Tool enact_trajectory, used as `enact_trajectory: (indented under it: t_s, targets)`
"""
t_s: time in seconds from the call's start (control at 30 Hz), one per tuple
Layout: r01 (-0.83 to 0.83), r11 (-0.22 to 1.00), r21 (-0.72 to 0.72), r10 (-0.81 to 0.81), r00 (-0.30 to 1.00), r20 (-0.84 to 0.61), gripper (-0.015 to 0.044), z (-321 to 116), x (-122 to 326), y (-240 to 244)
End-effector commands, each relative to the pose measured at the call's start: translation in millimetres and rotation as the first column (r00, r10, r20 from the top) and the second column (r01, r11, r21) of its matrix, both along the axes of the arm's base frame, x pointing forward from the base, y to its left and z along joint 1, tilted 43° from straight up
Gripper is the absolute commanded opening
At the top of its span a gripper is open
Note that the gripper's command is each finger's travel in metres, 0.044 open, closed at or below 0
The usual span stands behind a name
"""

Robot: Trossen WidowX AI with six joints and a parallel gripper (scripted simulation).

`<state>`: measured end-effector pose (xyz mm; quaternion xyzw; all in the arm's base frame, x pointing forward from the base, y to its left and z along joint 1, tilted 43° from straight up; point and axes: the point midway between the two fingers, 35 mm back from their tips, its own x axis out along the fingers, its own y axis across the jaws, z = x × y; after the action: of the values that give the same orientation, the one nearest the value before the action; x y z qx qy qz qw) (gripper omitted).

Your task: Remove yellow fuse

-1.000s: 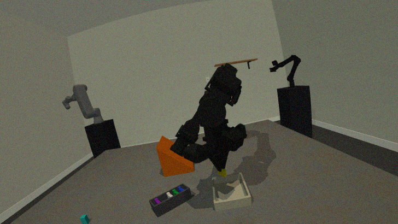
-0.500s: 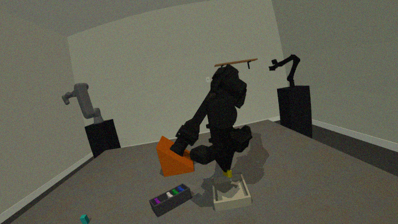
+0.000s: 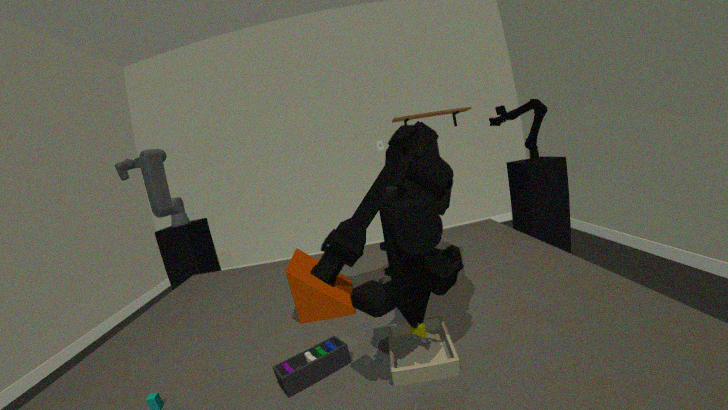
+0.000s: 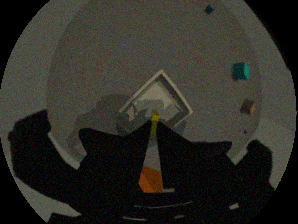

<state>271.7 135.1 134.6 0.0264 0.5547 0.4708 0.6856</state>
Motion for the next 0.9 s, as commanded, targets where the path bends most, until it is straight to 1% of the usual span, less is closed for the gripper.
enact_trajectory:
  t_s: [0.0, 0.03, 0.43, 0.47, 0.6, 0.87]
  targets:
    - [0.003, 1.0, 0.005, -0.003, 1.0, -0.004, 0.0, -4.5, -1.3, 4.5]
    - [0.003, 1.0, 0.005, -0.003, 1.0, -0.004, 0.0, -4.7, -1.3, 4.6]
    - [-0.001, 1.0, 0.0, 0.001, 1.0, -0.001, 0.0315, -1.9, -0.5, 1.9]
    - [0.0, 1.0, 0.0, 0.0, 1.0, -0.001, 0.033, -0.5, -0.3, 0.5]
    - [0.002, 1.0, 0.003, -0.002, 1.0, -0.004, 0.033, 22.7, 1.2, -21.2]
    - [0.003, 1.0, 0.003, -0.003, 1.0, -0.004, 0.033, 24.2, 1.2, -22.6]
